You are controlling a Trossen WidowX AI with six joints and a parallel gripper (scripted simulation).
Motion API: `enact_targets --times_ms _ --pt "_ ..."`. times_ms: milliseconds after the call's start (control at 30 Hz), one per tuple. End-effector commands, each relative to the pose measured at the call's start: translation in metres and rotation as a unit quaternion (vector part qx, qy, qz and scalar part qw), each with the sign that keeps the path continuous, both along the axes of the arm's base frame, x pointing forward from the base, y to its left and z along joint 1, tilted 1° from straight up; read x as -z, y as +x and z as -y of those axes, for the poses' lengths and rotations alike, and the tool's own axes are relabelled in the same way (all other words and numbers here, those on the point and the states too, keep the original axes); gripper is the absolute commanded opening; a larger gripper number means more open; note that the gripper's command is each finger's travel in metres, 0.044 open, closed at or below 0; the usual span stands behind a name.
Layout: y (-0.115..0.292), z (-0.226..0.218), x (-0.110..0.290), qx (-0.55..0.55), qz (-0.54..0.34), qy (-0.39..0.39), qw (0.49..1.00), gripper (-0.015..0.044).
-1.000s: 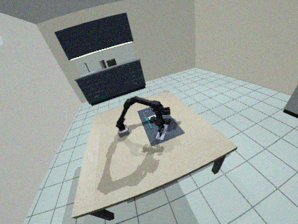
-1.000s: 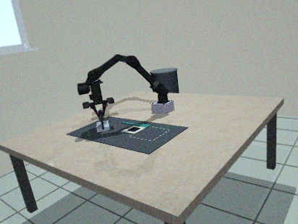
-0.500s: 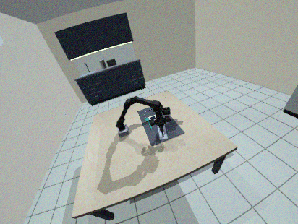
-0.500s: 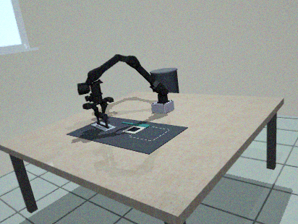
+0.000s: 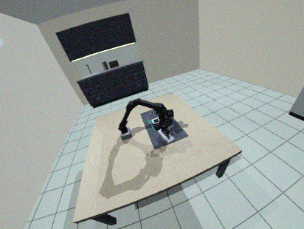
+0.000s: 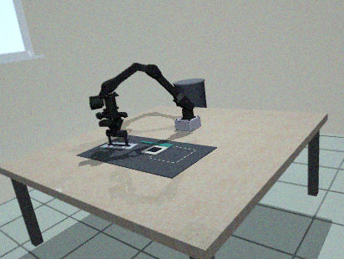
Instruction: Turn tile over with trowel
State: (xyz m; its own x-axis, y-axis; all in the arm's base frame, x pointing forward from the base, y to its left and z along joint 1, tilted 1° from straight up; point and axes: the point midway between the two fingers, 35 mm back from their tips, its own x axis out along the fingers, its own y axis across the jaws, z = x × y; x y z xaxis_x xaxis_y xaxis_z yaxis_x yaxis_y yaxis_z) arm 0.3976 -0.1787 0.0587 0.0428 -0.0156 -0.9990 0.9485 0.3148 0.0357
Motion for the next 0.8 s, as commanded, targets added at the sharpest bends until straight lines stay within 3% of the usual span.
enact_targets --times_ms 0,767 --pt "0.0002 0.0001 0.0 -0.063 -0.001 -0.004 0.998 0.013" --pt "0.0002 0.0002 0.0 -0.396 -0.006 -0.018 0.918 0.013"
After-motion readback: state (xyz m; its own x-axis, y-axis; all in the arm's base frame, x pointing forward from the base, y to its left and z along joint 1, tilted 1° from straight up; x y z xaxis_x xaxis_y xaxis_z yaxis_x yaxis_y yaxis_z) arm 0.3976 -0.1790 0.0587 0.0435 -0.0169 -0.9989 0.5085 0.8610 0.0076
